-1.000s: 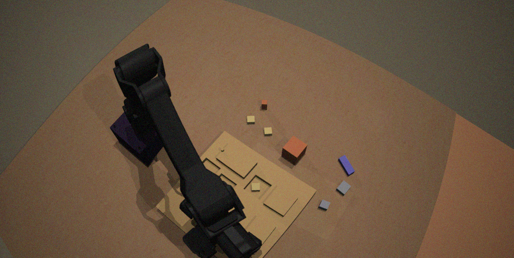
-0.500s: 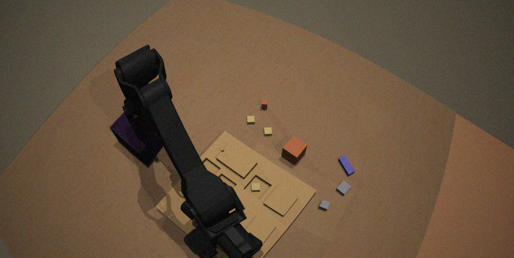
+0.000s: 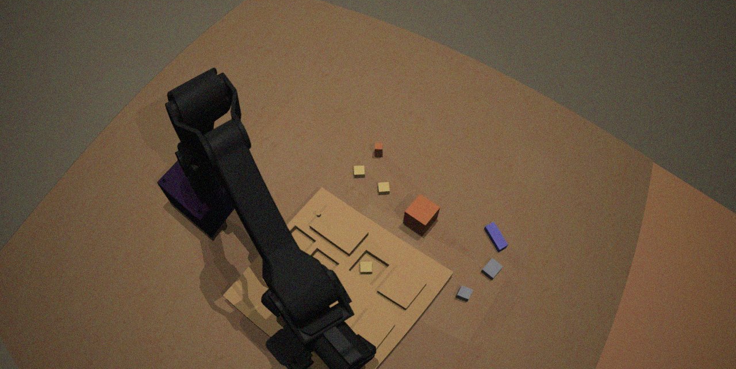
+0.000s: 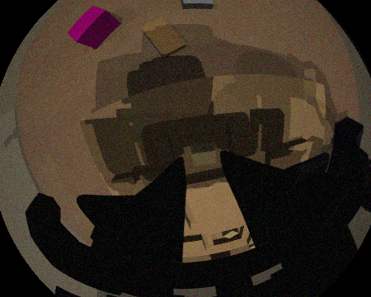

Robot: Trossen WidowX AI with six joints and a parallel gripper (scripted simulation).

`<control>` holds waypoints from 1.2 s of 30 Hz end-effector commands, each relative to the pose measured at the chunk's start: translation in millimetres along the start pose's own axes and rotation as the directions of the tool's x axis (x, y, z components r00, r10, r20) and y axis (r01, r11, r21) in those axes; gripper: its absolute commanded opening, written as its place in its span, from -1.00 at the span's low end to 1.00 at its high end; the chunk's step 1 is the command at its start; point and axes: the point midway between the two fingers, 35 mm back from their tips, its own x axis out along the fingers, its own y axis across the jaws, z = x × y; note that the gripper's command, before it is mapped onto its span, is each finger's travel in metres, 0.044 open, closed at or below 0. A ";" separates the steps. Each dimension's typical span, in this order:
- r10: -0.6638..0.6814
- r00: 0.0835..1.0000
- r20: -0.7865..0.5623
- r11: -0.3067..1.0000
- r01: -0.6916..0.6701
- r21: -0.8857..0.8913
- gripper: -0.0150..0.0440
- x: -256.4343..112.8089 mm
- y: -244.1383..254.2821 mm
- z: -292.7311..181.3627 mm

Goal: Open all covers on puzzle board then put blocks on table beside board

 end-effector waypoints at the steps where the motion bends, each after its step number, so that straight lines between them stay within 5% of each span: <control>1: -0.005 1.000 -0.006 1.000 0.005 0.004 0.00 3.9 -1.7 -1.1; 25: -0.005 1.000 -0.006 1.000 0.005 0.004 0.00 14.9 -1.8 -1.2; 36: -0.004 1.000 -0.001 1.000 0.004 0.000 -0.22 12.8 -0.9 -0.2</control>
